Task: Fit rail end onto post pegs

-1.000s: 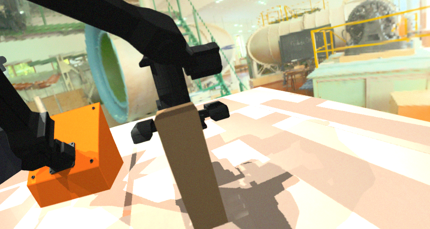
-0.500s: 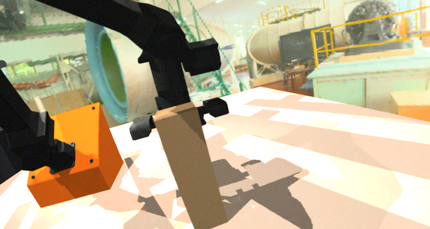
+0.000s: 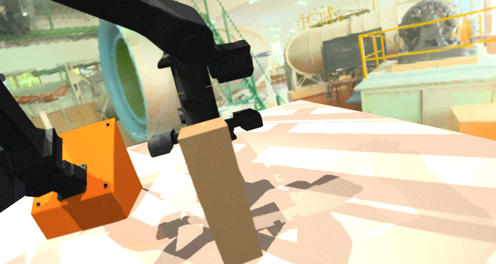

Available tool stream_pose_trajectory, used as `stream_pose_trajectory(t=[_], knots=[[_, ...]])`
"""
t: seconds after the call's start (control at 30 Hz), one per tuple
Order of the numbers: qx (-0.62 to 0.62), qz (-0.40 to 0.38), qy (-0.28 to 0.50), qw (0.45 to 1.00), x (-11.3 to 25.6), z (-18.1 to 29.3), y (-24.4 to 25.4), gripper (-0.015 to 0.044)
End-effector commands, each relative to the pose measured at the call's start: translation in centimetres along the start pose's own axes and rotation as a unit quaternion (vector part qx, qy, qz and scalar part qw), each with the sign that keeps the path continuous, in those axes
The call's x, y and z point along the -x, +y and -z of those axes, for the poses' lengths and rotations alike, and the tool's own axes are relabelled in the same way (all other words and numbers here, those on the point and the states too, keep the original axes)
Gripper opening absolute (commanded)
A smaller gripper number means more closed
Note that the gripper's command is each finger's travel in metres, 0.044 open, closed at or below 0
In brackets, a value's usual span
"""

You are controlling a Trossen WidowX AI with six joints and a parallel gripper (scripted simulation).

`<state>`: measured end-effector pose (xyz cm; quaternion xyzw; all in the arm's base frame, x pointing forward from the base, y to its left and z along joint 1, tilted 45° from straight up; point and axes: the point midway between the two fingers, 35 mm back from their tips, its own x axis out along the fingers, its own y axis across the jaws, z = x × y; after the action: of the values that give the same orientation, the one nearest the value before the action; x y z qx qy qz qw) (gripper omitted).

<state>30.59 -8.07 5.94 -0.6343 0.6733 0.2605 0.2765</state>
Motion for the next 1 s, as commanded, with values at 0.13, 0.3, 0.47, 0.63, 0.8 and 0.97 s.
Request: stream_pose_trajectory(t=[0.13,0.3,0.47,0.63,0.8,0.97], knots=[[-0.001,0.004,-0.007,1.0,0.78,-0.08,-0.16,0.0],[-0.001,0.004,-0.007,1.0,1.03,-0.08,-0.16,0.0],[-0.001,0.004,-0.008,1.0,1.28,-0.08,-0.15,0.0],[-0.001,0.004,-0.008,1.0,1.55,-0.07,-0.15,0.0],[-0.001,0.004,-0.008,1.0,1.43,-0.07,-0.15,0.0],[-0.001,0.004,-0.007,1.0,1.19,-0.08,-0.14,0.0]])
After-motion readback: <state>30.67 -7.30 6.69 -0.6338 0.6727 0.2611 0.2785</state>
